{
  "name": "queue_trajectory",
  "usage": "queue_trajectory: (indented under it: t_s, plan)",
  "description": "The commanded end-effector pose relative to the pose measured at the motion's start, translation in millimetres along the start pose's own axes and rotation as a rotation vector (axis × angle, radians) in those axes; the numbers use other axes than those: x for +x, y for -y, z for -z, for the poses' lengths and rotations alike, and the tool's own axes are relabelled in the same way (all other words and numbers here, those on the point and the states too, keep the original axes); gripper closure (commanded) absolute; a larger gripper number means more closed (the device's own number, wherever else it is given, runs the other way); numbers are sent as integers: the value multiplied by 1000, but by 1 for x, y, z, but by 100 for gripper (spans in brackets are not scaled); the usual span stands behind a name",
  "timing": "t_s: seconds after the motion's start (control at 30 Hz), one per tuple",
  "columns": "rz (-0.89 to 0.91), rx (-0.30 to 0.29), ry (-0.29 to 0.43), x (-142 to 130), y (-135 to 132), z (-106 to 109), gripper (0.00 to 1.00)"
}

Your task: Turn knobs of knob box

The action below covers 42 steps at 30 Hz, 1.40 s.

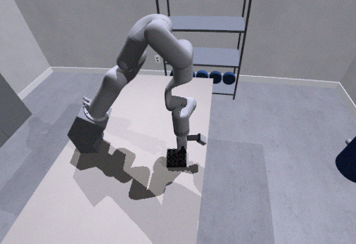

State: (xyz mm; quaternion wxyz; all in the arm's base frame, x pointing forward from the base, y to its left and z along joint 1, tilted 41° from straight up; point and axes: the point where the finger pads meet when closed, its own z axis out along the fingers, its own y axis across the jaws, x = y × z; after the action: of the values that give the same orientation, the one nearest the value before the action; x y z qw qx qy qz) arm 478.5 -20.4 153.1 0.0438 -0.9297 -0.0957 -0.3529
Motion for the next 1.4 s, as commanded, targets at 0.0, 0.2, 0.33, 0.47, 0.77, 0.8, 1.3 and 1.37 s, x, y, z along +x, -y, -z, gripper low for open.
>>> queue_trajectory:
  t_s: [0.0, 0.2, 0.33, 0.47, 0.77, 0.8, 1.3, 1.37]
  plan:
    - [-1, 2, 4, 1, -1, 10, 81]
    - [-1, 2, 4, 1, -1, 11, 81]
    - [-1, 2, 4, 1, -1, 11, 81]
    - [-1, 2, 4, 1, -1, 11, 81]
    - [181, 2, 5, 1, 2, 13, 81]
    - [201, 2, 5, 1, 3, 14, 81]
    - [604, 4, 6, 2, 10, 19, 81]
    - [660, 4, 6, 2, 11, 20, 81]
